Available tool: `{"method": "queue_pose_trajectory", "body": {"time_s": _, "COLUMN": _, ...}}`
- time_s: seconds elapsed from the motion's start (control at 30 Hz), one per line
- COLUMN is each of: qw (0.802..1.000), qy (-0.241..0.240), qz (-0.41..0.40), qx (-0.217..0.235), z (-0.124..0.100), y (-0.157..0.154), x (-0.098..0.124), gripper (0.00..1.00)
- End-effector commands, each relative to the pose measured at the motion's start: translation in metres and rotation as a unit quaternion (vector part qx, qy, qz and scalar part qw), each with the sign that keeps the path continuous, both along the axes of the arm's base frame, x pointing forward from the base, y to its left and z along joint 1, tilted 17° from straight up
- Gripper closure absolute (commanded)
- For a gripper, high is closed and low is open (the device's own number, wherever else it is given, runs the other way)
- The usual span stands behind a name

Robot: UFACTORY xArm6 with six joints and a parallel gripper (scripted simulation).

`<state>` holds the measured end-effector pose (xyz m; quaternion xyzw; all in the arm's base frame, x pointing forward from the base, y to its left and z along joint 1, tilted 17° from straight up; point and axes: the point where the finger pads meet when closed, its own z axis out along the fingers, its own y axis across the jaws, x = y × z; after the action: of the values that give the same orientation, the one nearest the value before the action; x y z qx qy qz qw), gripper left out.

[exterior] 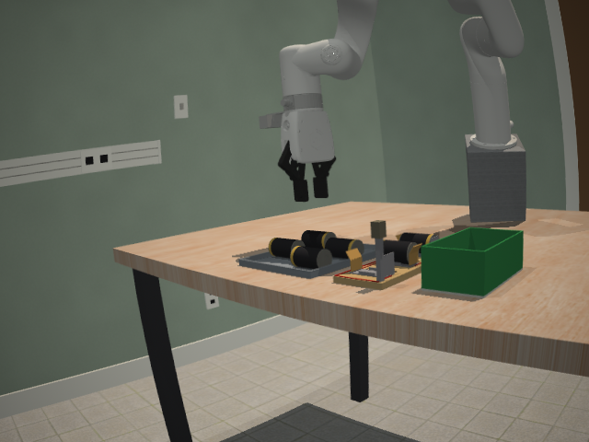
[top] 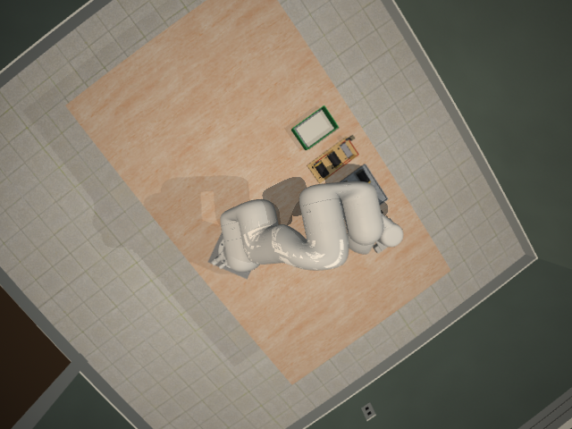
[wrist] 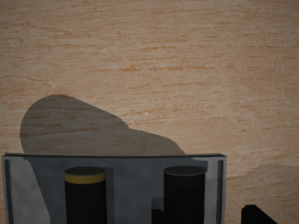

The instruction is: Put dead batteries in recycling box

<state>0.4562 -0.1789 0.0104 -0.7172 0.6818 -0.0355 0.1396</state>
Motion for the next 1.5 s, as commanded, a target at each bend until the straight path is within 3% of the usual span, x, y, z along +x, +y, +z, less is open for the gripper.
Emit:
{"method": "queue_pose_trajectory", "body": {"time_s": 0.0, "qw": 1.0, "qy": -0.003, "qz": -0.001, "qx": -0.002, "z": 0.042, "y": -0.007, "x": -0.008, "gripper": 0.49}}
{"method": "queue_pose_trajectory", "body": {"time_s": 0.23, "qw": 1.0, "qy": -0.003, "qz": -0.001, "qx": -0.002, "z": 0.044, "y": -0.004, "x": -0.007, "gripper": 0.49}}
{"method": "queue_pose_trajectory", "body": {"time_s": 0.43, "qw": 1.0, "qy": -0.003, "qz": -0.001, "qx": -0.002, "z": 0.06, "y": 0.064, "x": 0.013, "gripper": 0.49}}
{"method": "queue_pose_trajectory", "body": {"time_s": 0.57, "qw": 1.0, "qy": -0.003, "qz": -0.001, "qx": -0.002, "z": 0.066, "y": 0.092, "x": 0.021, "gripper": 0.49}}
{"method": "queue_pose_trajectory", "body": {"time_s": 1.47, "qw": 1.0, "qy": -0.003, "qz": -0.001, "qx": -0.002, "z": 0.063, "y": 0.094, "x": 0.022, "gripper": 0.49}}
